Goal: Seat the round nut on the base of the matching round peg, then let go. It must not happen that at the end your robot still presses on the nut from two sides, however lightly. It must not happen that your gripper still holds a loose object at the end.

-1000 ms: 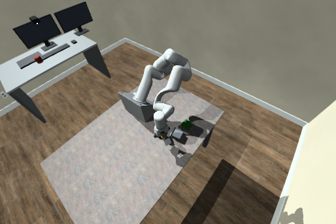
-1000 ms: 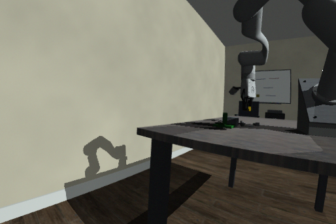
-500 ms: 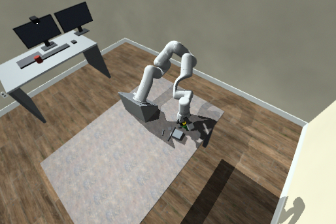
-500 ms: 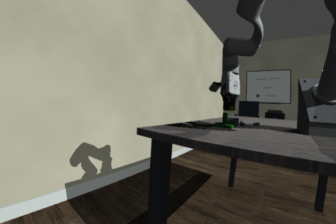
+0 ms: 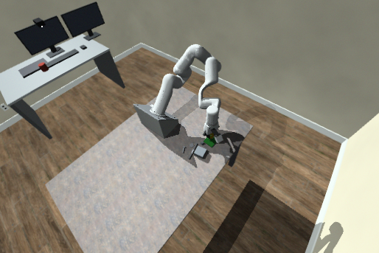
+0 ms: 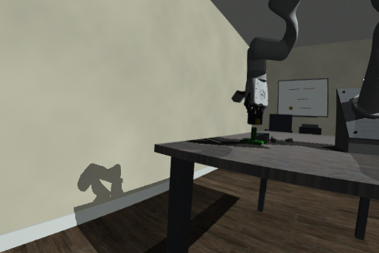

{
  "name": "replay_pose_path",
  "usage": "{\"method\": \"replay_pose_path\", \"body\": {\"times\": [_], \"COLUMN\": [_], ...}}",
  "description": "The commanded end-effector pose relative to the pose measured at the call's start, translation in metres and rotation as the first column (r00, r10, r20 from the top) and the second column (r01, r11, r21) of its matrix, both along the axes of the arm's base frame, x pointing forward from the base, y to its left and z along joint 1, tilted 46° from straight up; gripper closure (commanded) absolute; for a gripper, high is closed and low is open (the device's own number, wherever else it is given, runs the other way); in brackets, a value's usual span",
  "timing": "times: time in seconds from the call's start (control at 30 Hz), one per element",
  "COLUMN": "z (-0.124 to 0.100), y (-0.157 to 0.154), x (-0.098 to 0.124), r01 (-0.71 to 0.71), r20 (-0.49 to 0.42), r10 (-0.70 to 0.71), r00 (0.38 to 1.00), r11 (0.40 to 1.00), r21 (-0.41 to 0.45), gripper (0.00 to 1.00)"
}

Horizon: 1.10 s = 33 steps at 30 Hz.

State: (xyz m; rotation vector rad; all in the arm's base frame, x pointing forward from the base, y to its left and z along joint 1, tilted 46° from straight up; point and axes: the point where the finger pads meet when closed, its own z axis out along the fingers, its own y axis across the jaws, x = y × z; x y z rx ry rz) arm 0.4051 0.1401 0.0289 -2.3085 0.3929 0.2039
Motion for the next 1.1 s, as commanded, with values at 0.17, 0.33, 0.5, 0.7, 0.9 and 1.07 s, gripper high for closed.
{"method": "replay_pose_path", "body": {"times": [0.17, 0.33, 0.5, 0.7, 0.9, 1.07], "z": [-0.003, -0.004, -0.004, -0.004, -0.007, -0.009], "y": [0.005, 0.006, 0.006, 0.007, 0.009, 0.012], "x": [0.001, 0.001, 0.001, 0.001, 0.001, 0.001], "r01": [0.001, 0.001, 0.001, 0.001, 0.001, 0.001], "r20": [0.003, 0.003, 0.003, 0.003, 0.003, 0.003], "r10": [-0.001, -0.001, -0.001, -0.001, -0.001, -0.001], "r00": [1.0, 1.0, 1.0, 1.0, 1.0, 1.0], "r11": [1.0, 1.0, 1.0, 1.0, 1.0, 1.0], "r21": [-0.001, -0.001, -0.001, -0.001, -0.001, -0.001], "gripper": [1.0, 1.0, 1.0, 1.0, 1.0, 1.0]}}
